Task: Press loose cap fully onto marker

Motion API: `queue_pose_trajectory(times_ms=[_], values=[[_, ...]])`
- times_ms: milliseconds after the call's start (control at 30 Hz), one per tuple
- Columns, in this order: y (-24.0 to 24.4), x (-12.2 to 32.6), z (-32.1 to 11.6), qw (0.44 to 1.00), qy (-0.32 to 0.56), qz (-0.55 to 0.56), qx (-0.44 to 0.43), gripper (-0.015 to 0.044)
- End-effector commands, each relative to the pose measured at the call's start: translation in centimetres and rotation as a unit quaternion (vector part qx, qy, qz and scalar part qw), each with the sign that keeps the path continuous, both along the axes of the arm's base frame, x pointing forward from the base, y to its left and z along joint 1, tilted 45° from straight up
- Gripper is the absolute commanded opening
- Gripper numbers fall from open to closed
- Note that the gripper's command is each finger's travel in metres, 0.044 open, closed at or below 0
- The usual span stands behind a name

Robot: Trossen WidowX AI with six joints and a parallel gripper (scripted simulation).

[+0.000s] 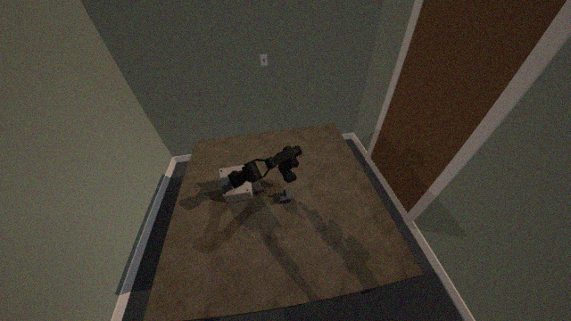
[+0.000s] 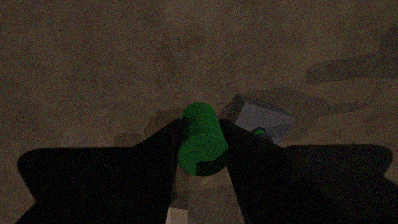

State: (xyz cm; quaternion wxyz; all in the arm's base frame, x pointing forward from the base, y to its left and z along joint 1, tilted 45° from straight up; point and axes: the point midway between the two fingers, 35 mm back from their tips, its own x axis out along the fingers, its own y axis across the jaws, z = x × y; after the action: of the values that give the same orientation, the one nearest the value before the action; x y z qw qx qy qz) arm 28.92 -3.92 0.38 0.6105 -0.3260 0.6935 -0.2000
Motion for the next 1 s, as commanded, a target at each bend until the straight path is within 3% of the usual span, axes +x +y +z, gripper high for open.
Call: queue_pose_trajectory(times_ms=[0,767,967], values=[[-0.6,-0.2,1.4,1.000,-0.001,0.003,-0.001,0.0000],[-3.8,-2.5,7.6,1.000,0.000,0.003,-0.005,0.0000],[-4.2,-2.7,7.4,1.000,0.000,0.003,-0.005,0.0000]])
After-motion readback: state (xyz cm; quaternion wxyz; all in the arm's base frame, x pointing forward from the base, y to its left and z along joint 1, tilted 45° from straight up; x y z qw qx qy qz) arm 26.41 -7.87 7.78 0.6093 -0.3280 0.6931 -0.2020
